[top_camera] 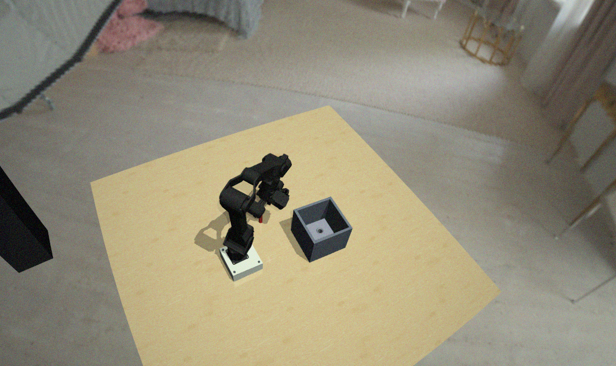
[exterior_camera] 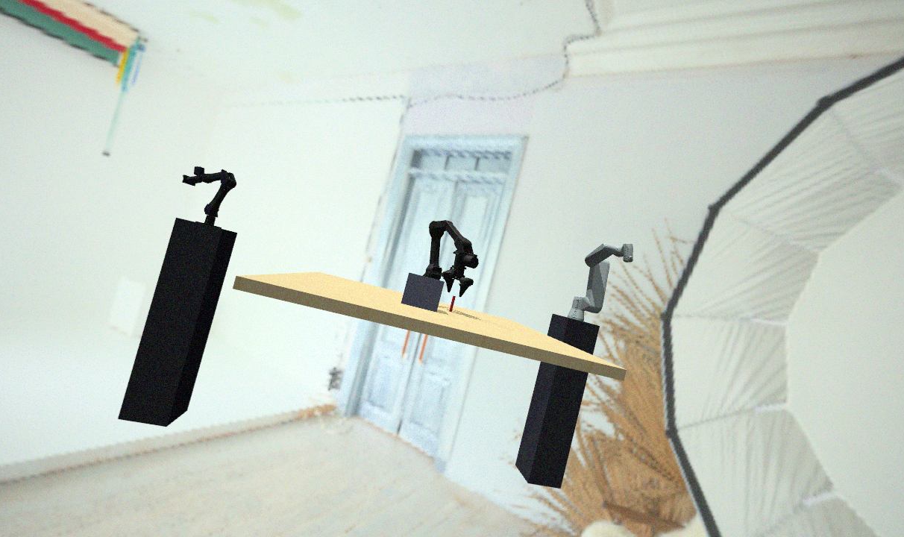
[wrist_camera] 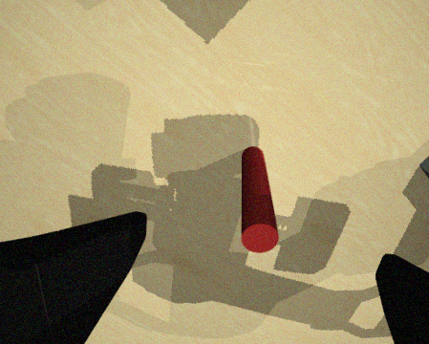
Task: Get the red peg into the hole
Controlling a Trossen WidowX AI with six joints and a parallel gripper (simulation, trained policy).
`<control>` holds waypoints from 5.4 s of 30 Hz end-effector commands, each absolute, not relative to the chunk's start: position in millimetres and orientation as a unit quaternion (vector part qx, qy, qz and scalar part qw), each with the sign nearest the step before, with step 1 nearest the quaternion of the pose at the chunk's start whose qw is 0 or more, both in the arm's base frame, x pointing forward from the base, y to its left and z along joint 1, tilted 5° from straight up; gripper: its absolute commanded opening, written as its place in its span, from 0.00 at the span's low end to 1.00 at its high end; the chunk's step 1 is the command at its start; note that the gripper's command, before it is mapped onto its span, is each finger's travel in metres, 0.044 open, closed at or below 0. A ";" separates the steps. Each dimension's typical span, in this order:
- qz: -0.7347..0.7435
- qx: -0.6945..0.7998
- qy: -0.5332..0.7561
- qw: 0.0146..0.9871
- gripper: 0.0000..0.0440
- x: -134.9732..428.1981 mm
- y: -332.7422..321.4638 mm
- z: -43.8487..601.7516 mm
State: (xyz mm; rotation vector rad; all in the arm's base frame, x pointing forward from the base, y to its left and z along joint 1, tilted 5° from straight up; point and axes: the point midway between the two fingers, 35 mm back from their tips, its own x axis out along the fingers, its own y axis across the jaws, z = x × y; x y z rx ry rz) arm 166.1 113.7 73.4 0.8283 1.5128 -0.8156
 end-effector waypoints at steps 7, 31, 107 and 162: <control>-0.390 0.374 0.638 0.549 0.96 158.6 107.7 42.2; -0.383 0.401 0.639 0.532 0.03 168.9 117.1 10.6; -0.369 0.498 0.494 0.610 0.00 253.2 -12.0 179.7; -0.353 0.467 0.552 0.594 0.00 308.9 -59.5 82.4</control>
